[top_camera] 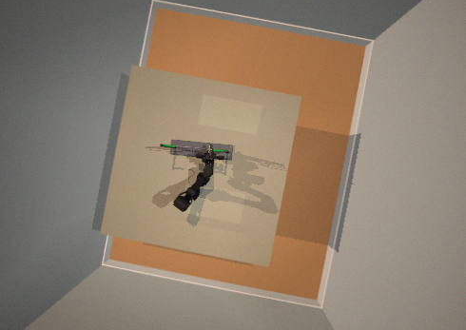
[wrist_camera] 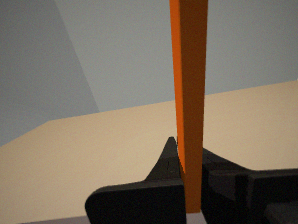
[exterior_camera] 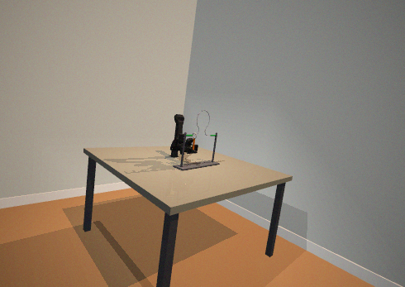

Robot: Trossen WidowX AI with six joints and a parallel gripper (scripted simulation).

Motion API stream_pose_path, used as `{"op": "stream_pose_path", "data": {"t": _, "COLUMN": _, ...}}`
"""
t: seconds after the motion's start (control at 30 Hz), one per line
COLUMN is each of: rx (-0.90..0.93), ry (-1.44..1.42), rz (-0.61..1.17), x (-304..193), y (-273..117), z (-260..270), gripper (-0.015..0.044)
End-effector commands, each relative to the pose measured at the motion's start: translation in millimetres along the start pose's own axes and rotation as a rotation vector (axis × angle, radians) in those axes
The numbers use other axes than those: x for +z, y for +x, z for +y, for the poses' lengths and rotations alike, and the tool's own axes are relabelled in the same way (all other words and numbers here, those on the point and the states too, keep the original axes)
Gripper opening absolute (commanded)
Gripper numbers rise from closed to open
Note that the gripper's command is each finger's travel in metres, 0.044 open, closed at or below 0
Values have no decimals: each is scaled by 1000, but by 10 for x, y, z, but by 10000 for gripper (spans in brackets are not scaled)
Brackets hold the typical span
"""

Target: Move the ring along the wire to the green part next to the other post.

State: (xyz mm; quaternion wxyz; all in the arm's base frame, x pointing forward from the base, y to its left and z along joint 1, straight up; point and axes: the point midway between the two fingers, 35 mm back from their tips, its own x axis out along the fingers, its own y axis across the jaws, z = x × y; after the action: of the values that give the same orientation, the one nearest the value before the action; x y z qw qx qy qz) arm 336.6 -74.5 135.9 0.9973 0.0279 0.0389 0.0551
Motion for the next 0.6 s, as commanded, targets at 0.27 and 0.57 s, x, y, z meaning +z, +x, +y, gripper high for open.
{"op": "stream_pose_path", "data": {"t": 0.27, "rx": 10, "ry": 139, "rz": -9, "x": 28, "y": -2, "z": 288, "gripper": -150}}
{"op": "stream_pose_path", "data": {"t": 0.57, "rx": 27, "ry": 321, "rz": -12, "x": 100, "y": -3, "z": 597, "gripper": -150}}
